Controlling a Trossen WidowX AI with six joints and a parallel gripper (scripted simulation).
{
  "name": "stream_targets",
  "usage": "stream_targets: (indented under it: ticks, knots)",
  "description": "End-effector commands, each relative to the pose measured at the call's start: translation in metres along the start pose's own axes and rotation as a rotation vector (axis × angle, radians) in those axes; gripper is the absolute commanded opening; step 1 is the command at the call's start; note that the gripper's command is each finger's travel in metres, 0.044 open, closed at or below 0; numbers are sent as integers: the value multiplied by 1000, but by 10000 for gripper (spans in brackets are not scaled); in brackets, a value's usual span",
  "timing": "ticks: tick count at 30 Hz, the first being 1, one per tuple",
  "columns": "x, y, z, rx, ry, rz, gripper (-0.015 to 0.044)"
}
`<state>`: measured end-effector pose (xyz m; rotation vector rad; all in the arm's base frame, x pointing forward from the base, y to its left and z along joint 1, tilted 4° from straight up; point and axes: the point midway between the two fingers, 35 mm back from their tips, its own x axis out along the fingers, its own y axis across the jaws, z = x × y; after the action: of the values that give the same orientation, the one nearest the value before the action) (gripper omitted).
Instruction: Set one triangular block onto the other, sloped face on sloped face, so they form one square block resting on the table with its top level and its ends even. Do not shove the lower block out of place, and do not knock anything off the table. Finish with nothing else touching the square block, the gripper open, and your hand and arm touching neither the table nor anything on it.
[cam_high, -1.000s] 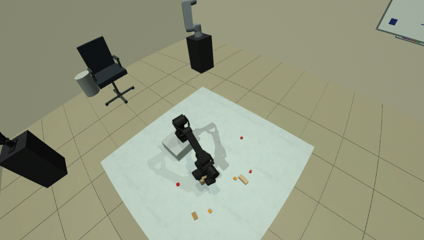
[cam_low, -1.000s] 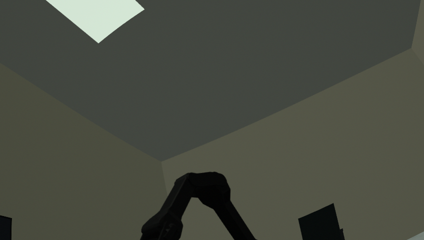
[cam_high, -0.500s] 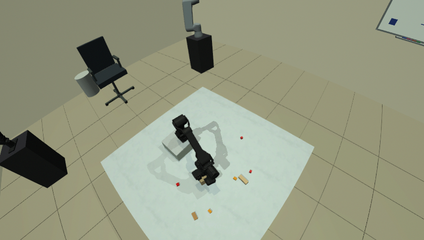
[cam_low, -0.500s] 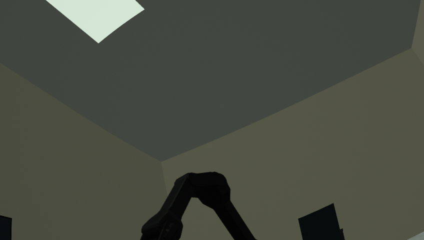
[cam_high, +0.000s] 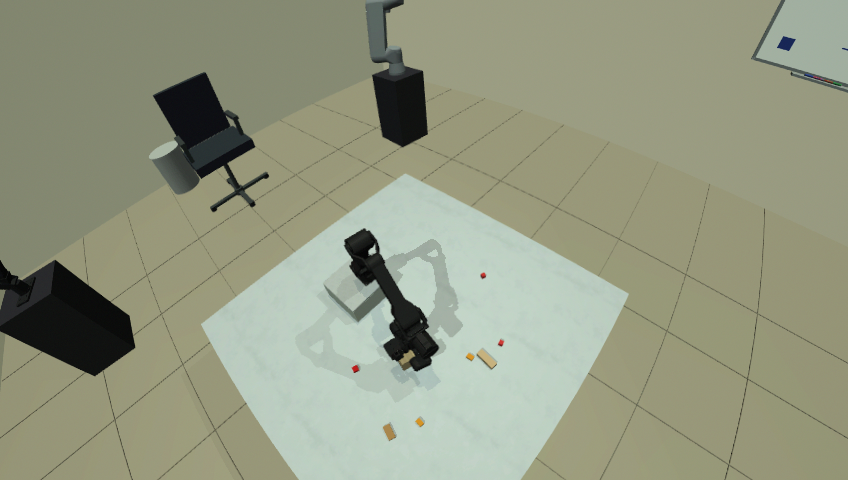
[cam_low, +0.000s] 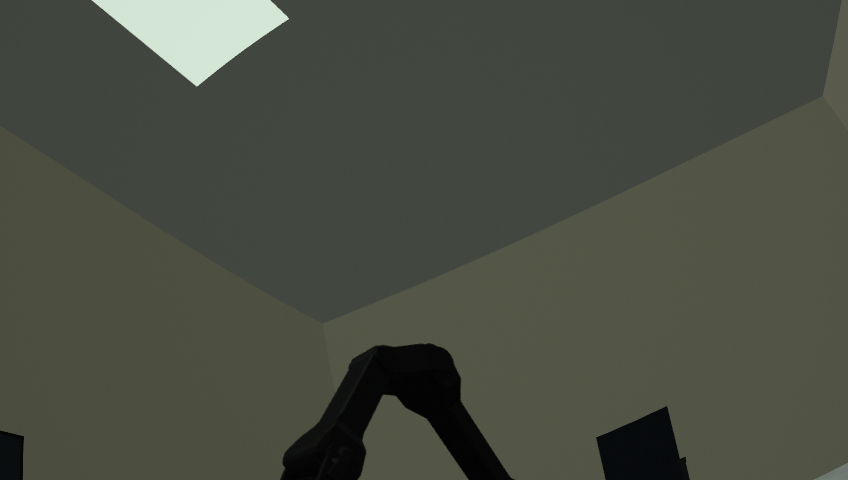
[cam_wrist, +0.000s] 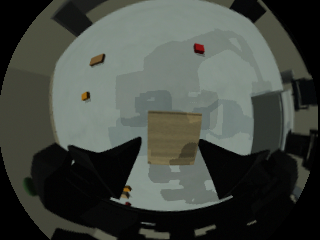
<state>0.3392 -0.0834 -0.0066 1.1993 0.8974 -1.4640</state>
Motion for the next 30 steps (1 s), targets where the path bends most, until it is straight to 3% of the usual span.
stream_targets:
  ticks: [1, 6, 14, 30]
  knots:
    - [0, 0, 0, 0, 0, 0, 440]
    - [-3, 1, 0, 0, 0, 0, 440]
    - [-108, 1, 0, 0, 2, 0, 440]
    - [-108, 5, -2, -6, 5, 21, 440]
